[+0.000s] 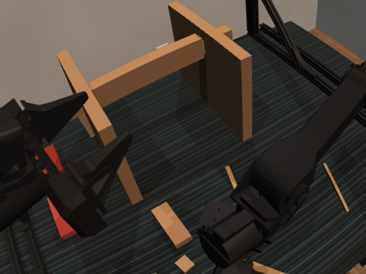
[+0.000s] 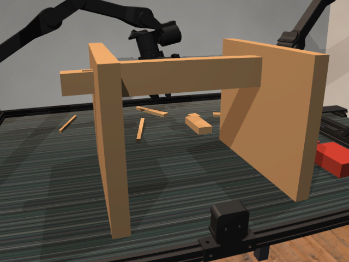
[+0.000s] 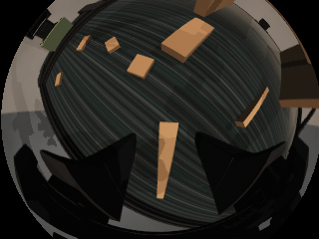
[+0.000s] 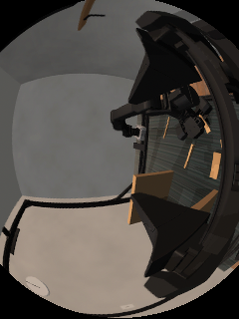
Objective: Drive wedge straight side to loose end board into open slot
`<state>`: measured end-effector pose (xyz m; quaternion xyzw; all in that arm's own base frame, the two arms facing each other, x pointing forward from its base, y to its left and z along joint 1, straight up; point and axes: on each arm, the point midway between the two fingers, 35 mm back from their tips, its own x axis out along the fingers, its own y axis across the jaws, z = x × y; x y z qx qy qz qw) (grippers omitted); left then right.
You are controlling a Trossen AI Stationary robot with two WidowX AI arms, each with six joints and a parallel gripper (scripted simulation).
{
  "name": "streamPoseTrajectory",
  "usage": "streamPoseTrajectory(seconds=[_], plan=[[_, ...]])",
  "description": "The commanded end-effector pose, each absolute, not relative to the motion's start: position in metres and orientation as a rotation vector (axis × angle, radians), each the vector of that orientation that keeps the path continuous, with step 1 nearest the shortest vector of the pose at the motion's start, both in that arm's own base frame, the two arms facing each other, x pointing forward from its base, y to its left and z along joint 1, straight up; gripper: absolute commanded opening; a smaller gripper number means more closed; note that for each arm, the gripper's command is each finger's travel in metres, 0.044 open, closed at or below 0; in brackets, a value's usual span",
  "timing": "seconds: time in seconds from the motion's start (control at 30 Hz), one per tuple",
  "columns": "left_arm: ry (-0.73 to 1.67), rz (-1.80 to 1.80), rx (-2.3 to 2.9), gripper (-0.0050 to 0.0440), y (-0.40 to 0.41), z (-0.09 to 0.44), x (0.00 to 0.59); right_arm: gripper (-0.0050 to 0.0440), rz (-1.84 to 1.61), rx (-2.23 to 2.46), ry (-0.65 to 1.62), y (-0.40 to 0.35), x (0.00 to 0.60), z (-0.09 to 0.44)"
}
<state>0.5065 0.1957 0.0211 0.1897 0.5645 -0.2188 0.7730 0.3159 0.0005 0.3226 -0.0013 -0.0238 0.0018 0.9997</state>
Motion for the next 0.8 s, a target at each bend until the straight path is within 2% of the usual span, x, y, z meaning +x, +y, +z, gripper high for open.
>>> streamPoseTrajectory(seconds=[0.0, 0.77], plan=[[1.21, -0.497, 0.434, 0.0265, 0.195, 0.018, 0.509, 0.044, 0.0, 0.0, -0.05, 0.0, 0.316, 0.323], [1.243, -0.523, 0.419, 0.0265, 0.194, -0.012, 0.506, 0.044, 0.0, 0.0, -0.05, 0.0, 0.316, 0.323]])
